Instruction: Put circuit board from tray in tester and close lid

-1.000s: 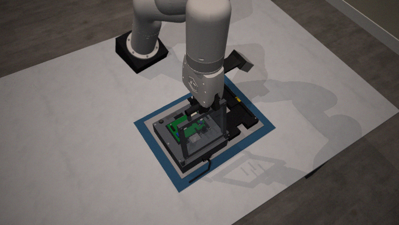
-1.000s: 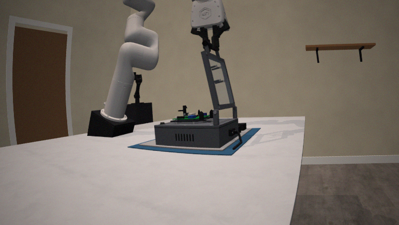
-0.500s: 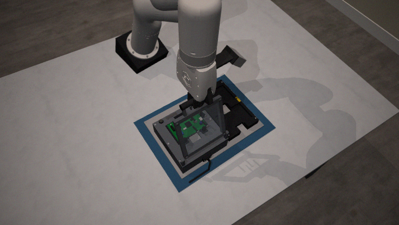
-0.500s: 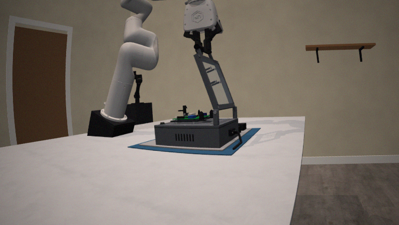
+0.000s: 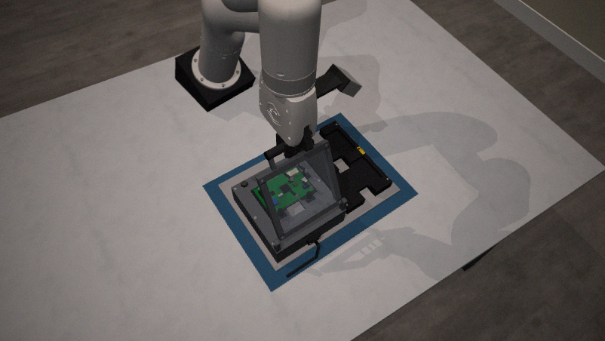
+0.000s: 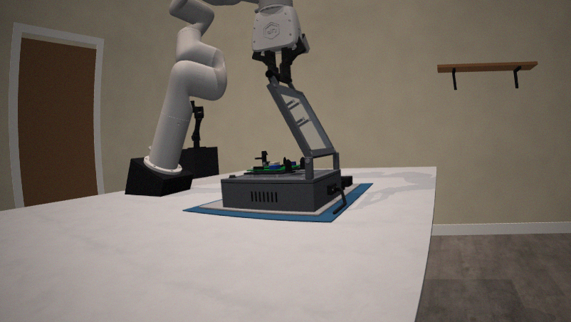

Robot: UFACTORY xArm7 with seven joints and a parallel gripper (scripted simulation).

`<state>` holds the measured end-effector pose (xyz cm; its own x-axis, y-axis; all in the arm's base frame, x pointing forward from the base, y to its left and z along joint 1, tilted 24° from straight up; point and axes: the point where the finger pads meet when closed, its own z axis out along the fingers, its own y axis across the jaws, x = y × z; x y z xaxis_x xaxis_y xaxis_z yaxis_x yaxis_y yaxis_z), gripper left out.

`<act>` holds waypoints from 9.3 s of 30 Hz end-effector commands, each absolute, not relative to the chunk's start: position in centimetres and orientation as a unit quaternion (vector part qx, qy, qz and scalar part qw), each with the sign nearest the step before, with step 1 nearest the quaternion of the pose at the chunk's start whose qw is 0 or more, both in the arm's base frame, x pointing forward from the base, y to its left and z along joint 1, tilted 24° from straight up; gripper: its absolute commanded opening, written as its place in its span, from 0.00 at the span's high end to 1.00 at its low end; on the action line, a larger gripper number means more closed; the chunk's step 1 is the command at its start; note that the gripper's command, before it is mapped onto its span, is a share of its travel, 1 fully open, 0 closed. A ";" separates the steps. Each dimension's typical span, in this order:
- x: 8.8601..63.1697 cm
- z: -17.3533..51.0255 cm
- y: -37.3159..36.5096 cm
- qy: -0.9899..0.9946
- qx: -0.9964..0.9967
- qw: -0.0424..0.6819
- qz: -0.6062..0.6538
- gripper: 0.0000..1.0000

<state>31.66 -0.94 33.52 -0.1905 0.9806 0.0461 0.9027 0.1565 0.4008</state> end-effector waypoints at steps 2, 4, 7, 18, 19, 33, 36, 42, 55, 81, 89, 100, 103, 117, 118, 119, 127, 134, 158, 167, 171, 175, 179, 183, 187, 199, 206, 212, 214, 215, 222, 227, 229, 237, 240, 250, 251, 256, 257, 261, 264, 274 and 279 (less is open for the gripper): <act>31.2 33.0 -1.0 0.752 0.626 0.115 0.174 1.00; 30.9 32.7 -1.1 0.752 0.626 0.115 0.174 1.00; 30.5 32.1 -1.1 0.752 0.626 0.115 0.174 1.00; 29.5 30.4 -1.2 0.752 0.626 0.115 0.174 1.00; 29.4 30.2 -1.2 0.752 0.626 0.115 0.174 1.00; 28.4 27.6 -1.3 0.752 0.626 0.115 0.174 1.00; 28.2 27.0 -1.3 0.752 0.626 0.115 0.174 1.00; 27.9 25.6 -1.3 0.752 0.626 0.115 0.174 1.00; 27.5 23.0 -1.3 0.752 0.626 0.114 0.174 1.00; 27.8 18.6 -1.0 0.752 0.626 0.114 0.174 1.00; 27.9 17.9 -1.0 0.752 0.626 0.114 0.174 1.00; 28.2 17.0 -0.9 0.752 0.626 0.114 0.174 1.00; 28.2 16.8 -0.8 0.752 0.626 0.114 0.174 1.00; 28.5 15.9 -0.8 0.752 0.626 0.114 0.174 1.00; 28.5 15.9 -0.8 0.752 0.626 0.114 0.174 1.00; 28.5 15.8 -0.7 0.752 0.626 0.114 0.174 1.00; 28.7 15.4 -0.7 0.752 0.626 0.114 0.174 1.00; 28.7 15.2 -0.7 0.752 0.626 0.114 0.174 1.00; 28.9 14.7 -0.6 0.752 0.626 0.114 0.174 1.00; 28.9 14.6 -0.6 0.752 0.626 0.115 0.174 1.00; 28.9 14.6 -0.6 0.752 0.626 0.115 0.174 1.00; 28.9 14.6 -0.6 0.752 0.626 0.115 0.174 1.00; 29.0 14.6 -0.6 0.752 0.626 0.115 0.174 1.00; 29.0 14.6 -0.6 0.752 0.626 0.115 0.174 1.00; 29.0 14.6 -0.6 0.752 0.626 0.115 0.174 1.00; 29.0 14.6 -0.6 0.752 0.626 0.115 0.174 1.00; 29.0 14.5 -0.6 0.752 0.626 0.115 0.174 1.00; 29.1 14.3 -0.6 0.752 0.626 0.115 0.174 1.00; 29.1 14.3 -0.6 0.752 0.626 0.115 0.174 1.00; 29.1 14.3 -0.6 0.752 0.626 0.115 0.174 1.00; 29.1 14.3 -0.6 0.752 0.626 0.115 0.174 1.00; 29.1 14.3 -0.6 0.752 0.626 0.115 0.174 0.49; 29.1 14.3 -0.6 0.752 0.626 0.115 0.174 0.49; 29.1 14.3 -0.6 0.752 0.626 0.115 0.174 0.49; 29.1 14.3 -0.6 0.752 0.626 0.115 0.174 0.49; 29.1 14.3 -0.6 0.752 0.626 0.115 0.174 0.49; 29.1 14.3 -0.6 0.752 0.626 0.115 0.174 0.49; 29.1 14.3 -0.6 0.752 0.626 0.115 0.174 0.49; 29.1 14.3 -0.6 0.752 0.626 0.115 0.174 0.49; 29.1 14.3 -0.6 0.752 0.626 0.115 0.174 0.49; 29.1 14.3 -0.6 0.752 0.626 0.115 0.174 0.49; 28.9 14.7 -0.6 0.752 0.626 0.115 0.174 0.49; 28.6 15.4 -0.7 0.752 0.626 0.115 0.174 0.49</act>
<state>28.30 -0.62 14.32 -0.1901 0.9805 0.0506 0.9078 0.1560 0.3892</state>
